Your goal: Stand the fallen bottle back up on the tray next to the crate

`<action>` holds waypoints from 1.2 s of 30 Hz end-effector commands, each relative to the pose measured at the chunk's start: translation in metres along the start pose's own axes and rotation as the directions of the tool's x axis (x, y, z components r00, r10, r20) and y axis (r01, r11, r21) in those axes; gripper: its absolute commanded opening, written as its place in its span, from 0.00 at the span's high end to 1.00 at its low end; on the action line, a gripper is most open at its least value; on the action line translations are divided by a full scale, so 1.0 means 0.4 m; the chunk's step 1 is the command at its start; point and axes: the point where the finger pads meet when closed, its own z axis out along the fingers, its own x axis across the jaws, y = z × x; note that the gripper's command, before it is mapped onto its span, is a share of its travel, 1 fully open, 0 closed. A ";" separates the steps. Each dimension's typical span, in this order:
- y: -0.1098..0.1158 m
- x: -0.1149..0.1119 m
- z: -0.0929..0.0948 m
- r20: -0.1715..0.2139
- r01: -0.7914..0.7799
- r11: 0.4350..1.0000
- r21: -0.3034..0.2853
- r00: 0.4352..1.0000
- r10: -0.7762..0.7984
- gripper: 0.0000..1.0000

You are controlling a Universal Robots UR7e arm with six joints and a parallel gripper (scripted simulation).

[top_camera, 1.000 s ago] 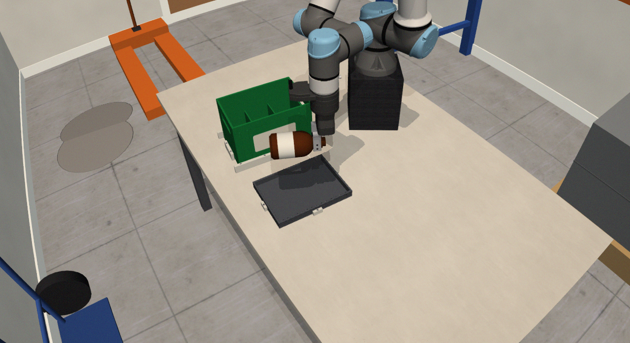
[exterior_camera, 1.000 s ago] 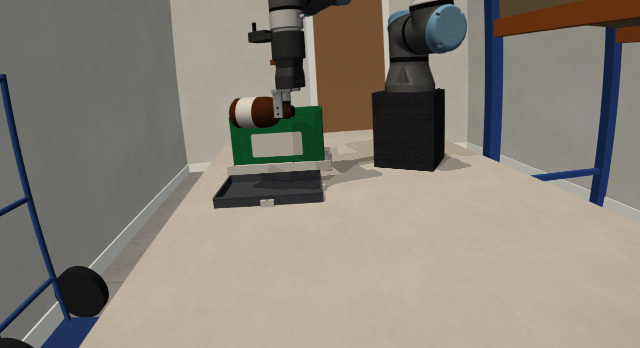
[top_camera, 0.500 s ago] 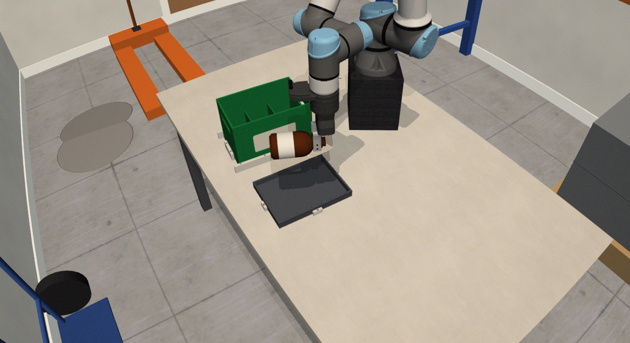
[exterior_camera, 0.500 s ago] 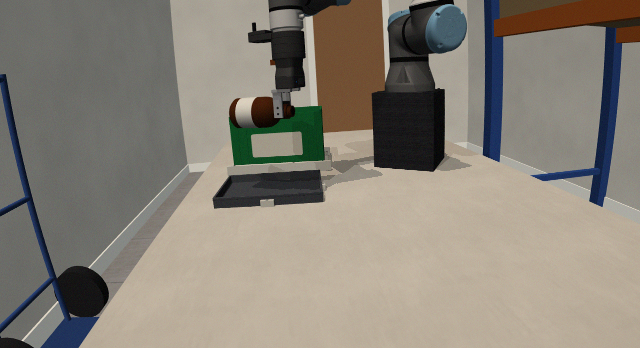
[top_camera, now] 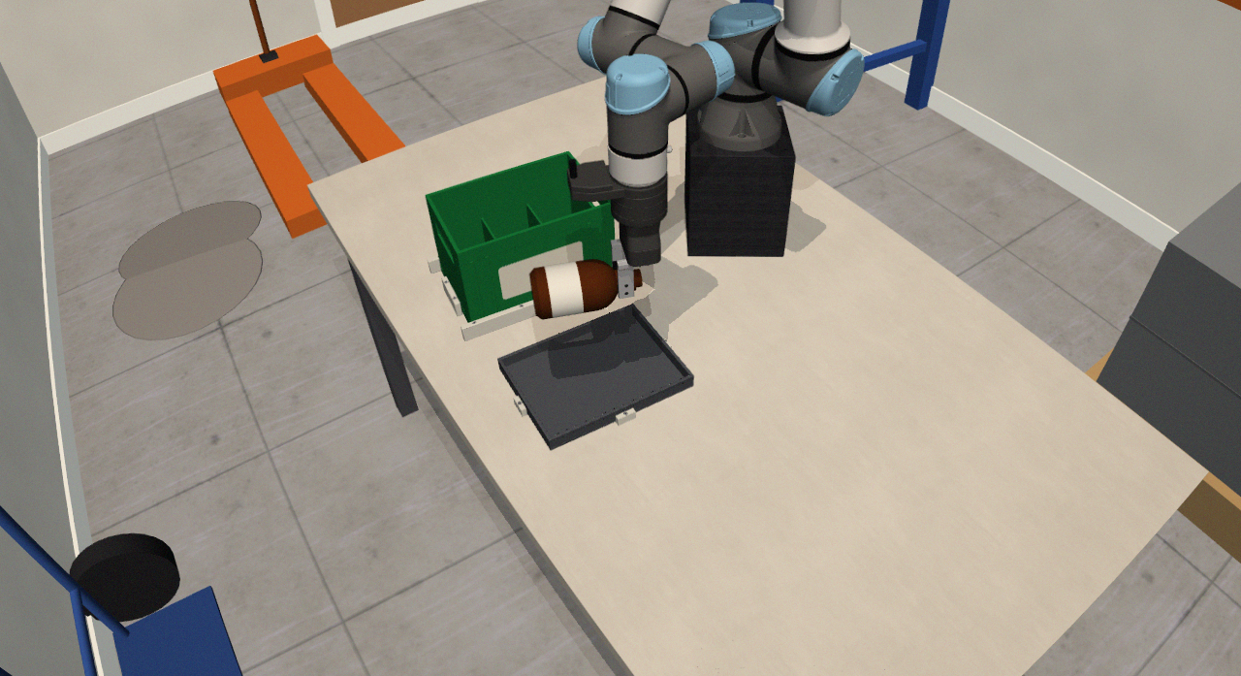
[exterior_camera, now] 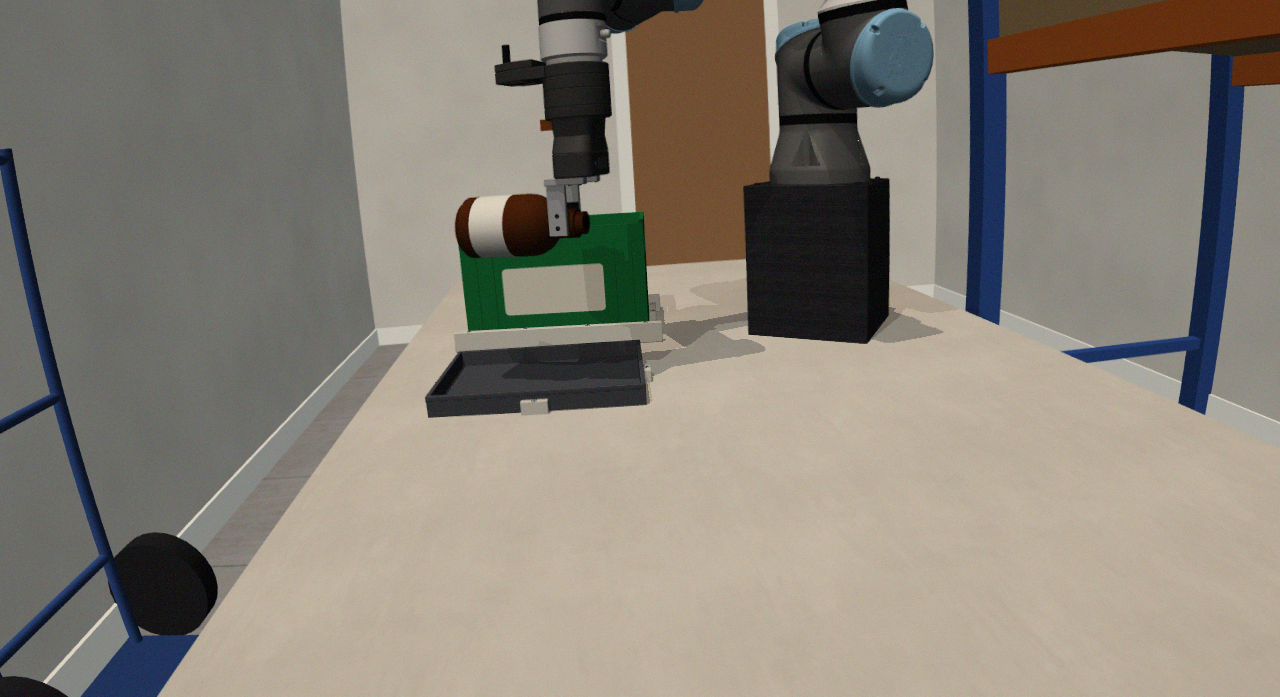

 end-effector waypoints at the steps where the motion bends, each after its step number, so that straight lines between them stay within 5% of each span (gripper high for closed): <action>1: -0.001 -0.001 -0.001 0.001 0.061 0.998 0.001 0.998 -0.061 1.00; 36: -0.001 -0.001 -0.001 0.001 0.175 0.985 0.001 0.985 -0.175 1.00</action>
